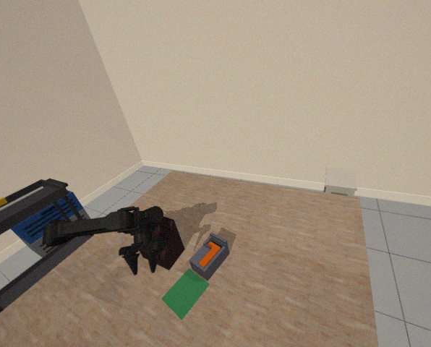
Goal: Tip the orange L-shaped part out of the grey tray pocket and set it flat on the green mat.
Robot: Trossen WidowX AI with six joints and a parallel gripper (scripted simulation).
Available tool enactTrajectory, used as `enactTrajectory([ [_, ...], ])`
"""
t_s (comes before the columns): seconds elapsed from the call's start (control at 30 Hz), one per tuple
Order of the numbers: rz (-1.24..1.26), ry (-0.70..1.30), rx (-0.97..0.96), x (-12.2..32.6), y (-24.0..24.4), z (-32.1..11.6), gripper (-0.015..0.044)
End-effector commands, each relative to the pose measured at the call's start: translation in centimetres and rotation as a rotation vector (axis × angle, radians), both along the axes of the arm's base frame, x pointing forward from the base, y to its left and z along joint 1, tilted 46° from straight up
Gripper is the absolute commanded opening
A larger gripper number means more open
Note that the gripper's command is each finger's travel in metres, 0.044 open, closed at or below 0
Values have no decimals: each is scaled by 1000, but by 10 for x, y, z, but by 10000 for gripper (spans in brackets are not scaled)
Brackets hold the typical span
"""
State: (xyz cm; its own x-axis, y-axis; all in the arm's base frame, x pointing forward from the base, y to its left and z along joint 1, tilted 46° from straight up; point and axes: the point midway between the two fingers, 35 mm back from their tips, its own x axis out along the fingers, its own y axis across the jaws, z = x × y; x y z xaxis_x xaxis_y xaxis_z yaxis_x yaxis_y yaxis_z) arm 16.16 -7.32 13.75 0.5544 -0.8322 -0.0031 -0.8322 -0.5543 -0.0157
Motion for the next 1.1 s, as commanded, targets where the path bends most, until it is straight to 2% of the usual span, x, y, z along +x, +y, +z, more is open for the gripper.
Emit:
enactTrajectory([
  [0.0, 2, -6, 10, 1, 1, 0, 374],
  [0.23, 22, -151, 289, 33, 28, -4, 190],
  [0.27, 15, -186, 348, 39, 34, -6, 180],
  [0.57, -191, -469, 864, 88, 95, -47, 180],
  [0.83, -509, -806, 1121, 114, 144, -97, 180],
  [1.07, -758, -1085, 1194, 121, 173, -141, 180],
])
